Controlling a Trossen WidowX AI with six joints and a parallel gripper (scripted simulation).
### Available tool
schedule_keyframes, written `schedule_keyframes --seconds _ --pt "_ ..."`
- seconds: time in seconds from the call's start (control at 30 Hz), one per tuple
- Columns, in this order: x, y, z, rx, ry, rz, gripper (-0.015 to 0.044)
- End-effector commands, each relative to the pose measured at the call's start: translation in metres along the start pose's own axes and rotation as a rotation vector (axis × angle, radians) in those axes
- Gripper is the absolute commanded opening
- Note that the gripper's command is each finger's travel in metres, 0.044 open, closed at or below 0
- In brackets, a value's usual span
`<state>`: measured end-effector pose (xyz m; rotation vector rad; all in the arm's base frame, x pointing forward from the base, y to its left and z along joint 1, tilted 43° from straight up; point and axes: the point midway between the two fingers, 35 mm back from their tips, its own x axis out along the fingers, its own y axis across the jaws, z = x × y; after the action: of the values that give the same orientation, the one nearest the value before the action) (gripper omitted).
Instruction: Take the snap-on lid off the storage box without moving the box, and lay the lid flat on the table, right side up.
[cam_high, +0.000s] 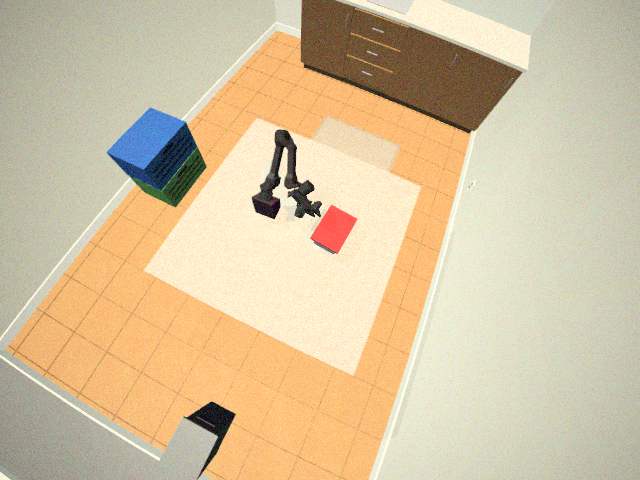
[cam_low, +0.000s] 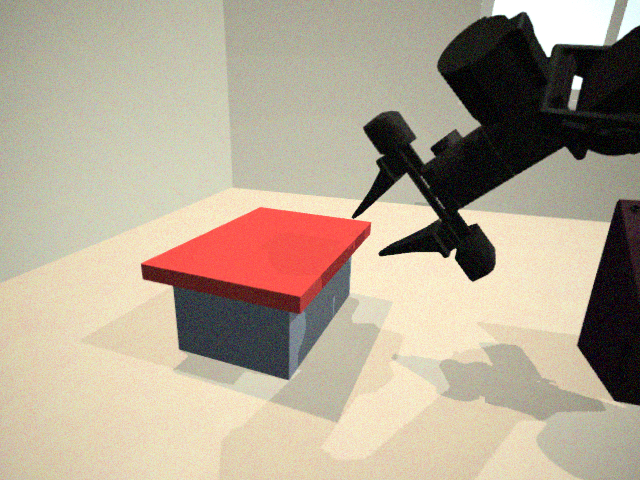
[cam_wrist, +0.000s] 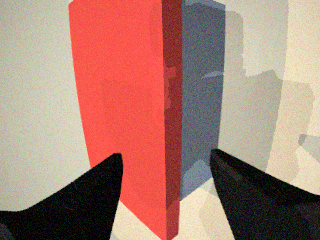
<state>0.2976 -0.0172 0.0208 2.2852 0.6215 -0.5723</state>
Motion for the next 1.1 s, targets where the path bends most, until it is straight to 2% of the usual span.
schedule_keyframes --seconds 0.0,1.0,1.07 --pt "0.007 0.003 -0.001 0.000 0.001 0.007 0.0235" --pt "0.052 0.000 -0.001 0.003 0.006 0.011 0.0235" --pt "0.052 0.000 -0.001 0.003 0.006 0.011 0.0183"
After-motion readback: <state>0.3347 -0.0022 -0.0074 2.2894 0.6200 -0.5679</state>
